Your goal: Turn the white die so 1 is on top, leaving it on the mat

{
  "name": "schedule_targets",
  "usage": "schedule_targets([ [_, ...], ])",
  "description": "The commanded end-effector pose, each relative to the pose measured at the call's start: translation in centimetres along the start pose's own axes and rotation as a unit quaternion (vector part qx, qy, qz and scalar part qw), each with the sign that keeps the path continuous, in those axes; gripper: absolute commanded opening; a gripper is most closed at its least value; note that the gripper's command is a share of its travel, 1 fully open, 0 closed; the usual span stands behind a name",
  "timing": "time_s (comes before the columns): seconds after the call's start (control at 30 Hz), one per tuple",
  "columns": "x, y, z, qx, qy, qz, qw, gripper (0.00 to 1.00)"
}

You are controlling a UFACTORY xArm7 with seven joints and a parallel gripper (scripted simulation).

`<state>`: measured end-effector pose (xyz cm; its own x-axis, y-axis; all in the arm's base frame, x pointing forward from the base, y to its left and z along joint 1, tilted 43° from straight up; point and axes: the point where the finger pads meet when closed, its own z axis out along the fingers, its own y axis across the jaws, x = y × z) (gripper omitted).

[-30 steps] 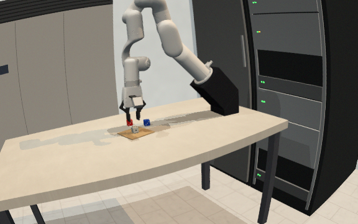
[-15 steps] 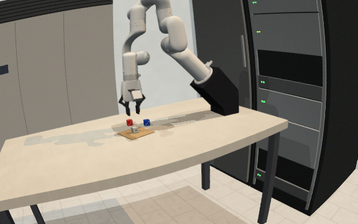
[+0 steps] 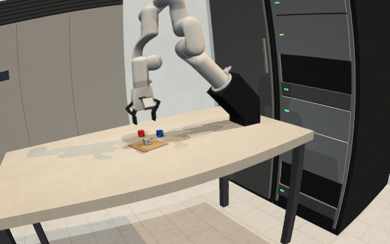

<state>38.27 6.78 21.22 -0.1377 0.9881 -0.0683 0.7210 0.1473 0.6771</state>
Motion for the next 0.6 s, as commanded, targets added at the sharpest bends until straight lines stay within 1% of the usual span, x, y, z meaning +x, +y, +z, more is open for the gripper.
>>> schedule_targets([
  [0.0,0.01,0.11,-0.05,-0.001,0.000,0.000,1.000,1.00],
  [0.5,-0.01,0.08,0.25,-0.001,0.000,-0.001,1.000,1.00],
  [0.53,-0.01,0.08,0.25,-0.001,0.000,-0.001,1.000,0.47],
  [0.57,-0.01,0.08,0.25,-0.001,0.000,-0.001,1.000,0.47],
])
